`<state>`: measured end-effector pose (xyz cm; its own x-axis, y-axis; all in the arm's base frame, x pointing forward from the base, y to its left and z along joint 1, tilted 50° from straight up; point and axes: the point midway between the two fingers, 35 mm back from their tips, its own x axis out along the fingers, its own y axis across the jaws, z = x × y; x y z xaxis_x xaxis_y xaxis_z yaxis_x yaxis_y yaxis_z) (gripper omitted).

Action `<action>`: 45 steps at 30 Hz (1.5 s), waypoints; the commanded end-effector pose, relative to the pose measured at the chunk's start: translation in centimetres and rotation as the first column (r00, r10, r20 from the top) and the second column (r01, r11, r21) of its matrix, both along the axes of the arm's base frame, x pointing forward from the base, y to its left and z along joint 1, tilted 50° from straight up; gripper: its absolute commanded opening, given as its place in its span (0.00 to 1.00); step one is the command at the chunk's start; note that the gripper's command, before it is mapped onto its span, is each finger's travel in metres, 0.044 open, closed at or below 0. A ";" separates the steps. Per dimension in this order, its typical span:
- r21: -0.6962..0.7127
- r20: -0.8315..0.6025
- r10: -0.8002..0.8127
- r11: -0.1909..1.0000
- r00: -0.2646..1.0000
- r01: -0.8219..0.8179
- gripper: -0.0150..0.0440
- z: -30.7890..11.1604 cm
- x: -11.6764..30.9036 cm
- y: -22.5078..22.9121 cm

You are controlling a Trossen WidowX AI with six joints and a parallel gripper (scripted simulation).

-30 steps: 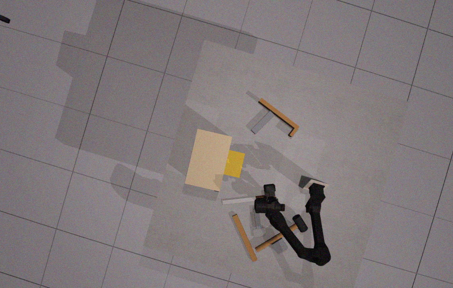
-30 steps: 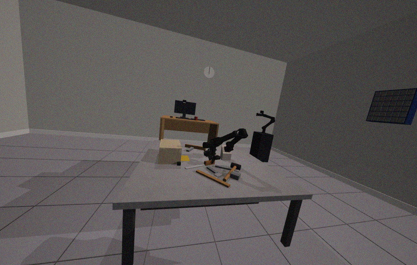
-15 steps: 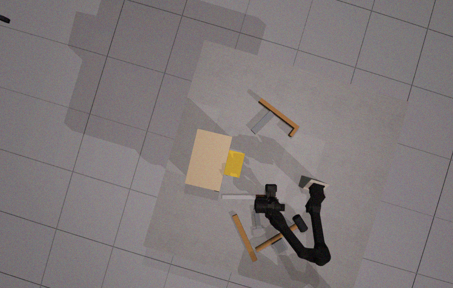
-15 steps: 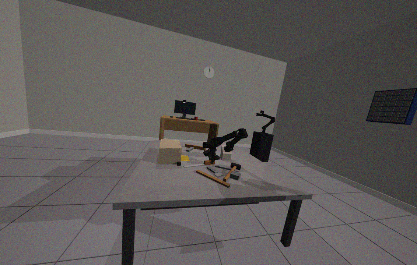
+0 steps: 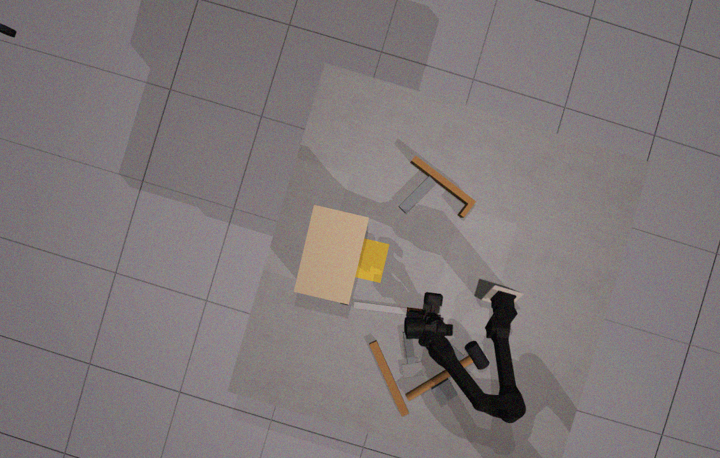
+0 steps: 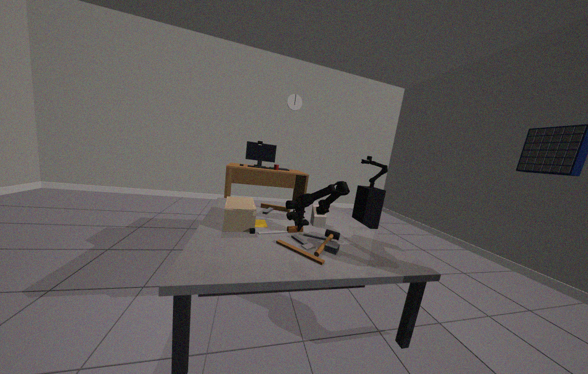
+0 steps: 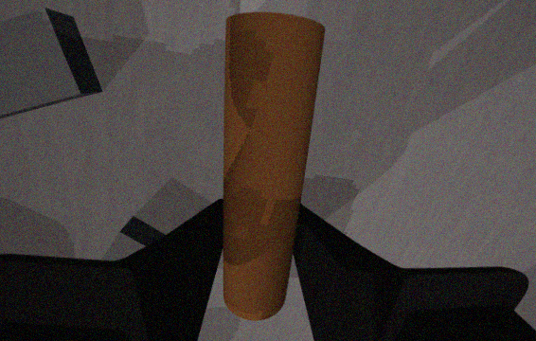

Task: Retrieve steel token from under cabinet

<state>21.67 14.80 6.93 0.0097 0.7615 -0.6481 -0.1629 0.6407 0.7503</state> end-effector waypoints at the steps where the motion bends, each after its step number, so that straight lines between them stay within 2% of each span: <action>1: 0.001 -0.025 -0.029 1.000 0.999 0.029 0.25 0.1 0.1 -0.1; 23: -0.007 -0.152 -0.137 0.990 0.979 0.137 0.25 0.1 0.1 -0.1; 31: -0.007 -0.142 -0.121 0.993 0.982 0.121 0.59 0.0 0.0 0.0; 35: -0.007 -0.142 -0.121 0.993 0.982 0.121 0.59 0.0 0.0 0.0; 38: -0.006 -0.138 -0.125 0.992 0.982 0.126 0.71 0.0 0.0 0.0; 45: -0.005 -0.133 -0.120 0.993 0.984 0.121 0.71 0.0 0.1 0.1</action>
